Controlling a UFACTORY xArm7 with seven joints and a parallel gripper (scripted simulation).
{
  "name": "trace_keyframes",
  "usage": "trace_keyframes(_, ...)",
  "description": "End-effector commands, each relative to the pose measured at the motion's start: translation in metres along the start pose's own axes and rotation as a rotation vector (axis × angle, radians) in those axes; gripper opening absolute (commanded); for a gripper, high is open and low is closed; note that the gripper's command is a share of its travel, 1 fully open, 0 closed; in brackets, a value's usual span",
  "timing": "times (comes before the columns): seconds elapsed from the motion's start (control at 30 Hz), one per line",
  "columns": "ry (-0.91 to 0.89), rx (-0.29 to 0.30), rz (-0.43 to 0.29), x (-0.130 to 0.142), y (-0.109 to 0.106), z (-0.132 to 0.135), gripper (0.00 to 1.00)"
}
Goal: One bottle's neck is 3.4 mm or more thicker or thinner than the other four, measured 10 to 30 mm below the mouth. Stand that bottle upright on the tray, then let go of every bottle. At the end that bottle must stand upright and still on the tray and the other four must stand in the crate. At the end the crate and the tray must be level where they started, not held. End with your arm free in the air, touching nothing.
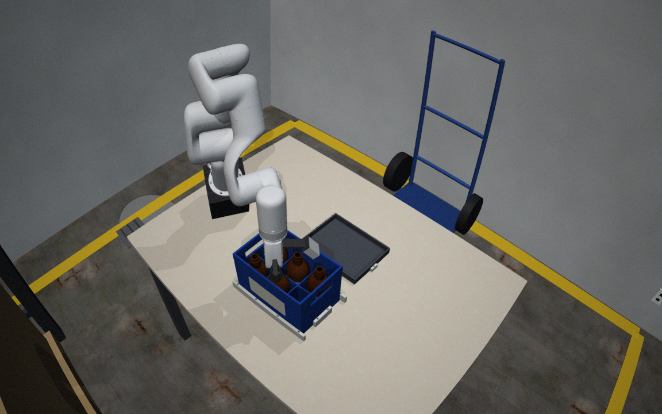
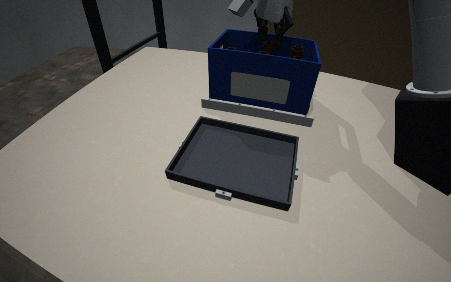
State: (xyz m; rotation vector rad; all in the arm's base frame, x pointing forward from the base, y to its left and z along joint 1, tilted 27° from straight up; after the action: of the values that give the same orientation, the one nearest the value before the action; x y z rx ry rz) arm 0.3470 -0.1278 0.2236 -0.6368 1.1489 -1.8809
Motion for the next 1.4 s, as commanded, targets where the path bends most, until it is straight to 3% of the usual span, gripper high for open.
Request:
trace_keyframes(0.0,0.000,0.003,0.000,0.000,0.004,0.001,0.65)
trace_keyframes(1.3,0.000,0.003,0.000,0.000,0.017,0.001,0.65)
trace_keyframes(1.33,0.000,0.003,0.000,0.000,0.017,0.001,0.00)
trace_keyframes(1.37,0.000,0.003,0.000,0.000,0.017,0.001,0.00)
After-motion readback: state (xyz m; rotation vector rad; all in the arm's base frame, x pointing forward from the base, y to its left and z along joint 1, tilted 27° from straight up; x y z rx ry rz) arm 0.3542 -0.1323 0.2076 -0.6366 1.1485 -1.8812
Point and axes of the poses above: the point where the finger pads meet when closed, its own y axis out along the fingers, its own z axis across the jaws, x = y × z, the point moved 4 cm from there along -y, back along the fingers, and after that the axes turned 14 degrees about -y, right-handed, at the moved point
